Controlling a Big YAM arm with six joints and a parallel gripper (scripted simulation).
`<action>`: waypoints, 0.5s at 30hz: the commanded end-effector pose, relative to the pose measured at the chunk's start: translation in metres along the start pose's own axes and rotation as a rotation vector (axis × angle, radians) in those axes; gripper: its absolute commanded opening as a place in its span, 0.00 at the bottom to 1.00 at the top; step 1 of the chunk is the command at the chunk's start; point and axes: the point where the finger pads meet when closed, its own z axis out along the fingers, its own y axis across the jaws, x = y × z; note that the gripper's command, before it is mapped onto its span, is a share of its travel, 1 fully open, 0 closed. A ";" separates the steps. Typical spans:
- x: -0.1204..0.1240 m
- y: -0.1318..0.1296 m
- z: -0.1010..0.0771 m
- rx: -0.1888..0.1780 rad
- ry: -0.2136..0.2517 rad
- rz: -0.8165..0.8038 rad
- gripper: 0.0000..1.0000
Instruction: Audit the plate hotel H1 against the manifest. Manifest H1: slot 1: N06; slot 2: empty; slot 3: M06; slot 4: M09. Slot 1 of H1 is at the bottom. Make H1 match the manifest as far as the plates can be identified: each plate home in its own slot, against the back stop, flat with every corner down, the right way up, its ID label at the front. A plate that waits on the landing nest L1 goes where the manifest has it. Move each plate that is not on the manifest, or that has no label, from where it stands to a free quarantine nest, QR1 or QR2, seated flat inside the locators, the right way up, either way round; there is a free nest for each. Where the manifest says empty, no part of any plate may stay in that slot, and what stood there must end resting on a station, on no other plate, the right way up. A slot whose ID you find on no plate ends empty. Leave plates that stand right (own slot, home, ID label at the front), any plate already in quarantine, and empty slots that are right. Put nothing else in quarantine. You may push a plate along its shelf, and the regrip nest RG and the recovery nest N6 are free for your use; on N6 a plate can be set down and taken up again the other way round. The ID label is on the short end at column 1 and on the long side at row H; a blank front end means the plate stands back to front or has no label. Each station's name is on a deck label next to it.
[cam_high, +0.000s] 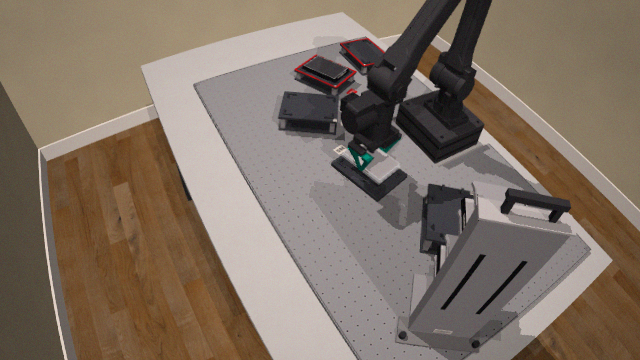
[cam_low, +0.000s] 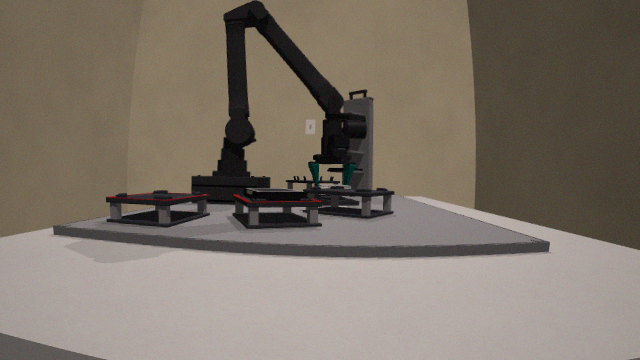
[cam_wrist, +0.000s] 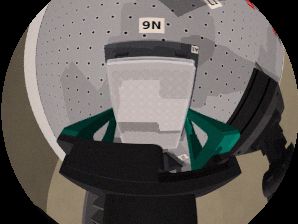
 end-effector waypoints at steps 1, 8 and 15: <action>0.001 0.004 0.003 -0.008 -0.002 0.004 0.86; 0.001 0.005 0.007 -0.010 -0.003 0.004 0.86; 0.001 0.004 0.011 -0.008 -0.002 0.004 0.86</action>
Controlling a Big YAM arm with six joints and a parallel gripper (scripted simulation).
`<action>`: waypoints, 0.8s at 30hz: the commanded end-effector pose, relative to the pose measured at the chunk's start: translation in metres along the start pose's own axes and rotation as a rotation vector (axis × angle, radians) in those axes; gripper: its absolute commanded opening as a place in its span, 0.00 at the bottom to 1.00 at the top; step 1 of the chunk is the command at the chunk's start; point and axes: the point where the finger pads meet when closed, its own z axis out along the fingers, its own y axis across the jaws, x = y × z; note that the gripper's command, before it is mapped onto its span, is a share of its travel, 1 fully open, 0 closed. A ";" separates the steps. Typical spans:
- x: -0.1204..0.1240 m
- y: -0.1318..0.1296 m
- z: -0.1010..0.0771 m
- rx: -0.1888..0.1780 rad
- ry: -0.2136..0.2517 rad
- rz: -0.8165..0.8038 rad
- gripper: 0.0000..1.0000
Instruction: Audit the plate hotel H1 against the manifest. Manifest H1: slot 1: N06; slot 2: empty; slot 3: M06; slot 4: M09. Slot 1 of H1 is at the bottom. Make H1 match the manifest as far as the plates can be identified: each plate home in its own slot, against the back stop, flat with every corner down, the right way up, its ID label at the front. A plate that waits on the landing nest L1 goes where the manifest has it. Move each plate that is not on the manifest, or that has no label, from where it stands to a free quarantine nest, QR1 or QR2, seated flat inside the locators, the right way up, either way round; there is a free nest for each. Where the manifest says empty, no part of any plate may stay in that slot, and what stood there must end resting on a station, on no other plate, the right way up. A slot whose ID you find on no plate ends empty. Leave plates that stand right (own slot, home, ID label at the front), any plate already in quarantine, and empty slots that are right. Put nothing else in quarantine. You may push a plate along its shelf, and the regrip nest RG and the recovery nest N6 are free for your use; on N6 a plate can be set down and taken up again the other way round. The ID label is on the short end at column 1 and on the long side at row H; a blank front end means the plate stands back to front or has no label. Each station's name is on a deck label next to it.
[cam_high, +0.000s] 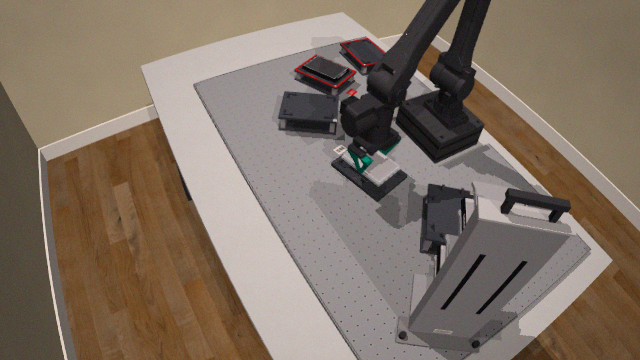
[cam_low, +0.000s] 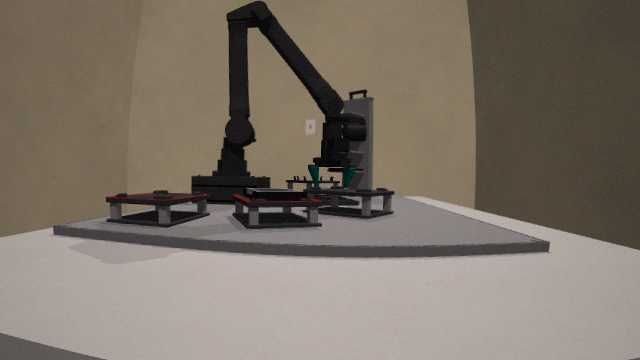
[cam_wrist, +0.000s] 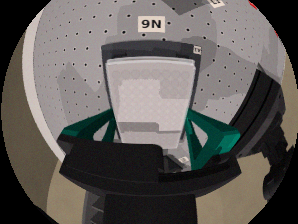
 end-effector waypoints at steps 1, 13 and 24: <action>0.001 0.004 0.003 -0.008 -0.002 0.004 0.86; 0.001 0.005 0.009 -0.010 -0.003 0.004 0.86; 0.001 0.006 0.015 -0.014 -0.003 0.004 0.86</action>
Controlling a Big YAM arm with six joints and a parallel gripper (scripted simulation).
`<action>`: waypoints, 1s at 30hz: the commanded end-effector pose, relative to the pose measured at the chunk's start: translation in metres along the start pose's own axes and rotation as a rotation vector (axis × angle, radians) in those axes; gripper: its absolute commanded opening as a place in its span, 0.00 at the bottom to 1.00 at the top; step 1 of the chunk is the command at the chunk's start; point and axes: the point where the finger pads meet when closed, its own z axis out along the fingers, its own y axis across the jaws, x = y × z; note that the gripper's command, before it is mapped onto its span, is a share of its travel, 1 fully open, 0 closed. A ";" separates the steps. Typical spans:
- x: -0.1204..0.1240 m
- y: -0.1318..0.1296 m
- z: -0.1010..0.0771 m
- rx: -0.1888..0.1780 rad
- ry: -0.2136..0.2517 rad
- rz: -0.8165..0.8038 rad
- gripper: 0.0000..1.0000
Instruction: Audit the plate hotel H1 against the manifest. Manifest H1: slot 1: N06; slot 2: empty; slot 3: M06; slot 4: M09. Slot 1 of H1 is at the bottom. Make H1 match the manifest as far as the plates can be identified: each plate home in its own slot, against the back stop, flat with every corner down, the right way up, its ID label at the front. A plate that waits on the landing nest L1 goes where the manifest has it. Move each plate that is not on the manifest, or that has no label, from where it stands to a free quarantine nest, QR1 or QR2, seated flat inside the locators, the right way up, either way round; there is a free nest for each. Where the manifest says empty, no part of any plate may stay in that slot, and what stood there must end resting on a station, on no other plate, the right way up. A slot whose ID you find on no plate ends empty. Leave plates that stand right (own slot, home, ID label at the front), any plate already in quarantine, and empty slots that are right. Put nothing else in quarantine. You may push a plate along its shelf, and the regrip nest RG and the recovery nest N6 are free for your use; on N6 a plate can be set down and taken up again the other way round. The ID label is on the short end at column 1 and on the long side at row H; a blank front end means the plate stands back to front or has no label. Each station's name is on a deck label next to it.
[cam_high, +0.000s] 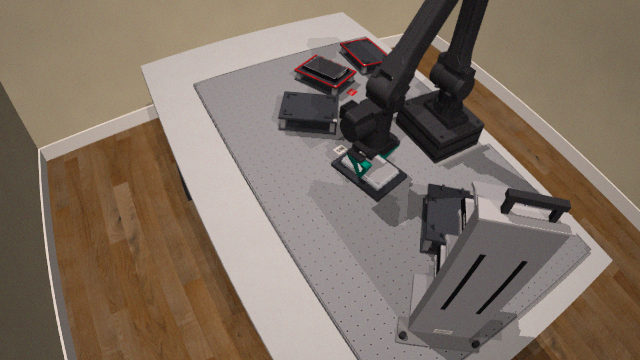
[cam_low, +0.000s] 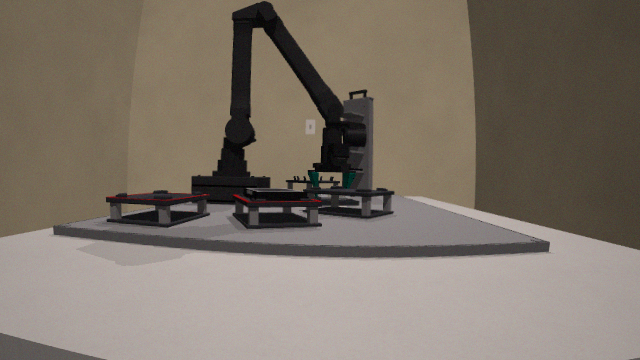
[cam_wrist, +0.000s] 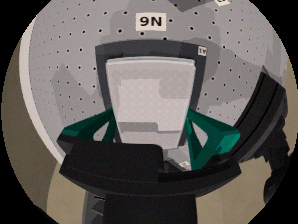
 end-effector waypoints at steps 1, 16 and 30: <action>0.001 0.005 0.001 -0.014 -0.003 0.004 0.86; -0.001 0.013 -0.005 -0.031 -0.005 0.001 1.00; -0.001 0.020 -0.045 -0.051 -0.007 0.004 1.00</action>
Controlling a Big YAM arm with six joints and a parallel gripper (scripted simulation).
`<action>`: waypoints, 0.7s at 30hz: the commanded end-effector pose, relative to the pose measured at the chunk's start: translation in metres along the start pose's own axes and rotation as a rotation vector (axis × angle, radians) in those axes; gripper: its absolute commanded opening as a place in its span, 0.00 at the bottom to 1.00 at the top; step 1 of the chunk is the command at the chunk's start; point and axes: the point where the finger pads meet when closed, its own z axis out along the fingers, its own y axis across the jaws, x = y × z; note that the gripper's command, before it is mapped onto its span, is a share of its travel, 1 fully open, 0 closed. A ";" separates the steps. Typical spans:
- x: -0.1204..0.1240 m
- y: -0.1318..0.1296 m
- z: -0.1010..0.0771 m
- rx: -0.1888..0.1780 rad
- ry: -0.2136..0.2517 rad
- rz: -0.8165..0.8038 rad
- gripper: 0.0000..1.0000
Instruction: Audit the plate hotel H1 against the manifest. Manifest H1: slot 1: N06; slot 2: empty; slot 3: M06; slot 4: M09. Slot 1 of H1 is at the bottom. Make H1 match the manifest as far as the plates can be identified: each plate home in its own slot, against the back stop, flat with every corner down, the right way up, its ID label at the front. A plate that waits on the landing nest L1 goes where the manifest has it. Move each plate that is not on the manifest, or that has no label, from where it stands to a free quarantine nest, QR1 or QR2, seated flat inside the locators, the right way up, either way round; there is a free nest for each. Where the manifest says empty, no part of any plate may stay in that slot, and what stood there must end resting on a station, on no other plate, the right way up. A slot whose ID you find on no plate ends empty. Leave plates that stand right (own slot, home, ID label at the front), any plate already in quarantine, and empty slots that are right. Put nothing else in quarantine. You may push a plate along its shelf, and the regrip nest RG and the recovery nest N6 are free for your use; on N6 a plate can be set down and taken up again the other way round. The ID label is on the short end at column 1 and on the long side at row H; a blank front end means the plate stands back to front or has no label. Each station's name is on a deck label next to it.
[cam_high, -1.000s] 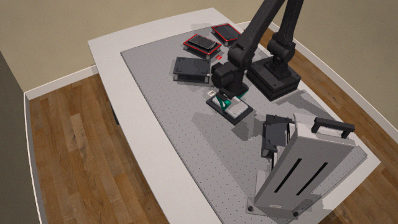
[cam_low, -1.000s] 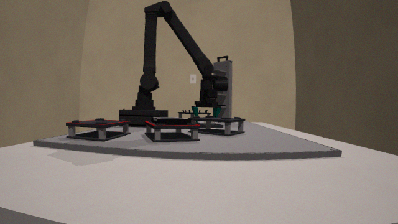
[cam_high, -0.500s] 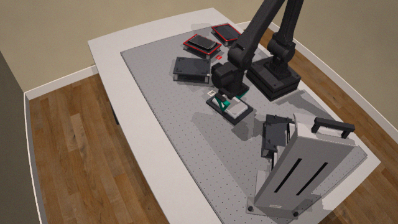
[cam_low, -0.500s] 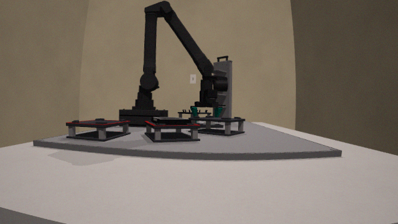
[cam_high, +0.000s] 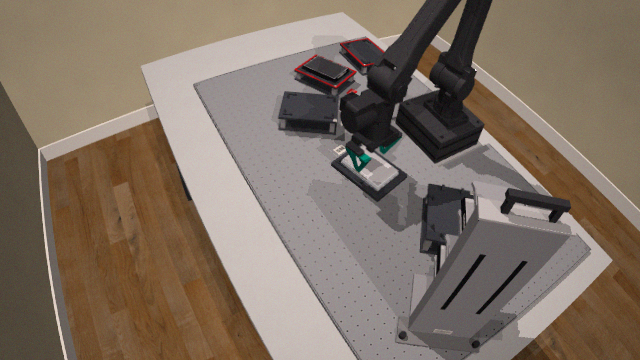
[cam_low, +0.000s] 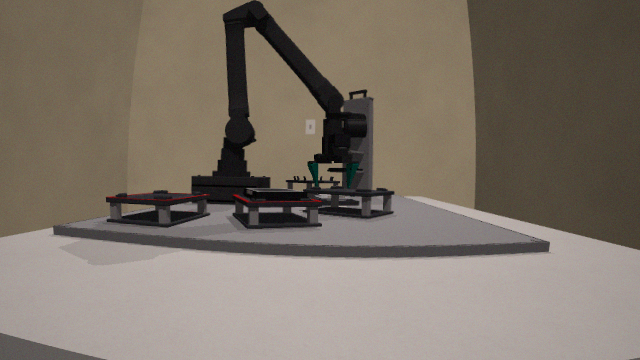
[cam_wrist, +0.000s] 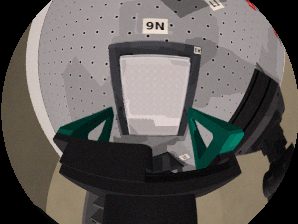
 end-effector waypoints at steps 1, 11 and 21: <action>-0.001 0.020 -0.024 -0.041 -0.006 0.004 1.00; 0.001 0.000 -0.034 0.021 0.001 0.004 1.00; -0.002 0.003 -0.045 0.009 0.000 -0.169 1.00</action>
